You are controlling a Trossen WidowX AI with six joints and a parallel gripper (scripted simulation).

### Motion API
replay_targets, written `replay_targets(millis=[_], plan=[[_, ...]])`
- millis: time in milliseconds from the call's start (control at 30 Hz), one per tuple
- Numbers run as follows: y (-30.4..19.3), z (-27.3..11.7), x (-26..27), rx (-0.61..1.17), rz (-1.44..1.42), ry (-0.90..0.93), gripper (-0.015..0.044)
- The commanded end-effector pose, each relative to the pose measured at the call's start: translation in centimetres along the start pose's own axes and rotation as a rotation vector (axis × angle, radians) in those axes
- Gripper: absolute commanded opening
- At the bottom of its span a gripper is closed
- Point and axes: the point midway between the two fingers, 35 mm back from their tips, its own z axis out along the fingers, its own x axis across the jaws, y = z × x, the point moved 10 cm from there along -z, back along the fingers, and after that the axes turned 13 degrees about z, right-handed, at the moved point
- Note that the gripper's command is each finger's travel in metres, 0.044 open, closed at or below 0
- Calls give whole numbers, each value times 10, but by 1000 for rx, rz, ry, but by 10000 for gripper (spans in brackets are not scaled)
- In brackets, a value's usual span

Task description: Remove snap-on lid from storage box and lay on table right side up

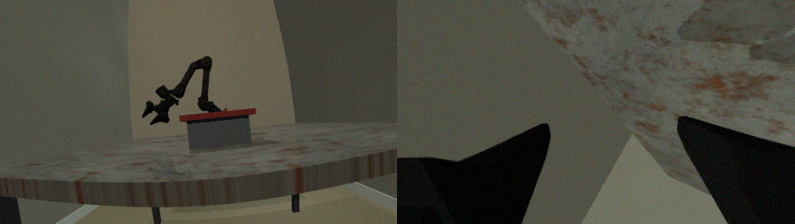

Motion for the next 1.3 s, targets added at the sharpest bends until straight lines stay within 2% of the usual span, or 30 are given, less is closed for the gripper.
replay_targets(millis=[0, 167, 200, 500, 900, 1267], plan=[[-2, -1, 1, 0, 0, 0, 374], [-47, -35, 27, 1, 0, 1, 242], [-52, -40, 29, 0, 0, 1, 235], [-54, -31, 24, 17, -13, -37, 235], [-81, 1, -50, 103, -191, -346, 235], [-114, -14, -133, 234, -488, -601, 235]])
